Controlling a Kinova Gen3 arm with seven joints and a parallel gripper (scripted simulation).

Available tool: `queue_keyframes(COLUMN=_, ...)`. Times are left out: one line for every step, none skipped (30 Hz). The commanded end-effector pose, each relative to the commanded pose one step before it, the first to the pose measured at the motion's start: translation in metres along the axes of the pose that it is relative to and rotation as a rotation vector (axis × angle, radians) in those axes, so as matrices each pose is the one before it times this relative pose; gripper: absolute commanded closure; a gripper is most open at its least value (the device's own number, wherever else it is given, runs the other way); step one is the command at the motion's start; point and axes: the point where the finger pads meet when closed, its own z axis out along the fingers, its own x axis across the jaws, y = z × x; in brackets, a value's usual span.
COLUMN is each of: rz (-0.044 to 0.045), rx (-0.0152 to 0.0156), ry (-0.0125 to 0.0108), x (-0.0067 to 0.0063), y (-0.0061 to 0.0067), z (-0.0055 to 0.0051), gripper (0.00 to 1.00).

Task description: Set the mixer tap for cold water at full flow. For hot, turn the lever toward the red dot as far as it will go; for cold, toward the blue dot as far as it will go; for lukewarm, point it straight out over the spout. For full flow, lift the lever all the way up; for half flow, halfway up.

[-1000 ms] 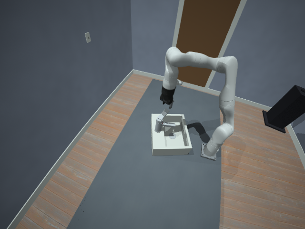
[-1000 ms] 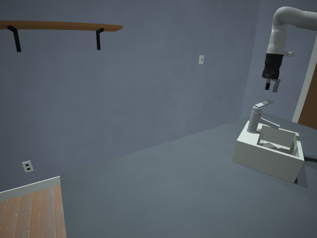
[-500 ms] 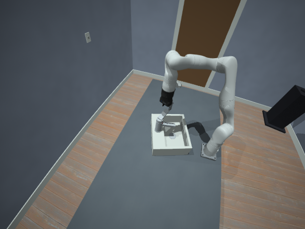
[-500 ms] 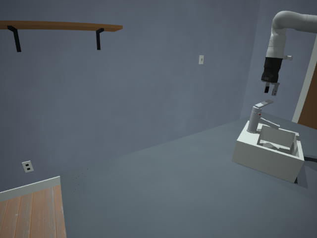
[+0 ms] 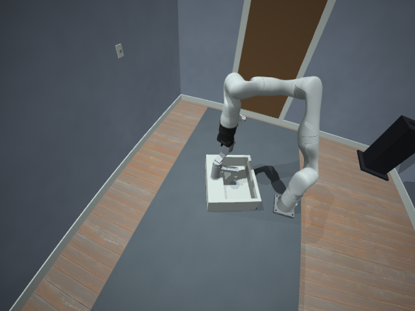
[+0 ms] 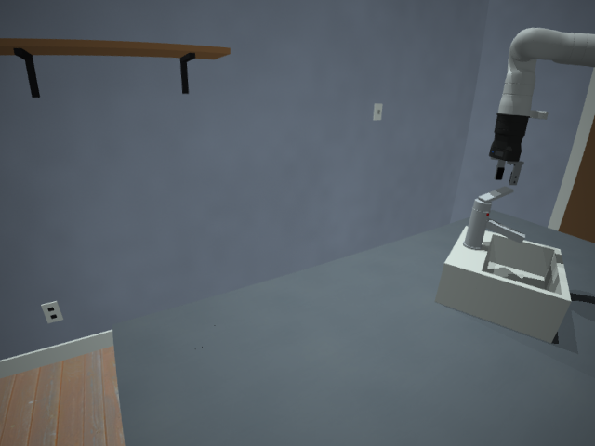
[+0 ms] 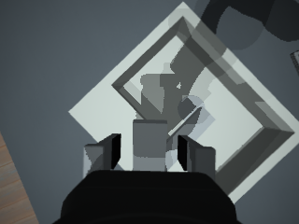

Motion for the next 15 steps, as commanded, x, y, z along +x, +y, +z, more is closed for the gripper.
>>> queue_keyframes(rz=-0.00019, rx=0.00089, ry=0.00077, x=0.00034, y=-0.00053, z=0.00201, gripper=0.00)
queue_keyframes(rz=0.00000, rx=0.00000, ry=0.00000, x=-0.00001, y=0.00000, z=0.00065, gripper=0.00)
queue_keyframes(rz=0.00000, rx=0.00000, ry=0.00000, x=-0.00001, y=0.00000, z=0.00058, gripper=0.00)
queue_keyframes(rz=0.00000, rx=0.00000, ry=0.00000, x=0.00000, y=0.00000, z=0.00050, gripper=0.00)
queue_keyframes(rz=0.00000, rx=0.00000, ry=0.00000, x=0.00000, y=0.00000, z=0.00043, gripper=0.00)
queue_keyframes(rz=0.00000, rx=0.00000, ry=0.00000, x=0.00000, y=0.00000, z=0.00035, gripper=0.00)
queue_keyframes(rz=0.00000, rx=0.00000, ry=0.00000, x=0.00000, y=0.00000, z=0.00029, gripper=0.00)
queue_keyframes(rz=0.00000, rx=0.00000, ry=0.00000, x=0.00000, y=0.00000, z=0.00000, gripper=0.00)
queue_keyframes(rz=0.00000, rx=0.00000, ry=0.00000, x=0.00000, y=0.00000, z=0.00000, gripper=0.00)
queue_keyframes(rz=0.00000, rx=0.00000, ry=0.00000, x=0.00000, y=0.00000, z=0.00022, gripper=0.00)
queue_keyframes(rz=0.00000, rx=0.00000, ry=0.00000, x=0.00000, y=0.00000, z=0.00017, gripper=0.00)
queue_keyframes(rz=0.00000, rx=0.00000, ry=0.00000, x=0.00000, y=0.00000, z=0.00012, gripper=0.00)
queue_keyframes(rz=0.00000, rx=0.00000, ry=0.00000, x=0.00000, y=0.00000, z=0.00007, gripper=0.00)
queue_keyframes(rz=0.00000, rx=0.00000, ry=0.00000, x=0.00000, y=0.00000, z=0.00004, gripper=0.00)
queue_keyframes(rz=0.00000, rx=0.00000, ry=0.00000, x=0.00000, y=0.00000, z=0.00001, gripper=0.00)
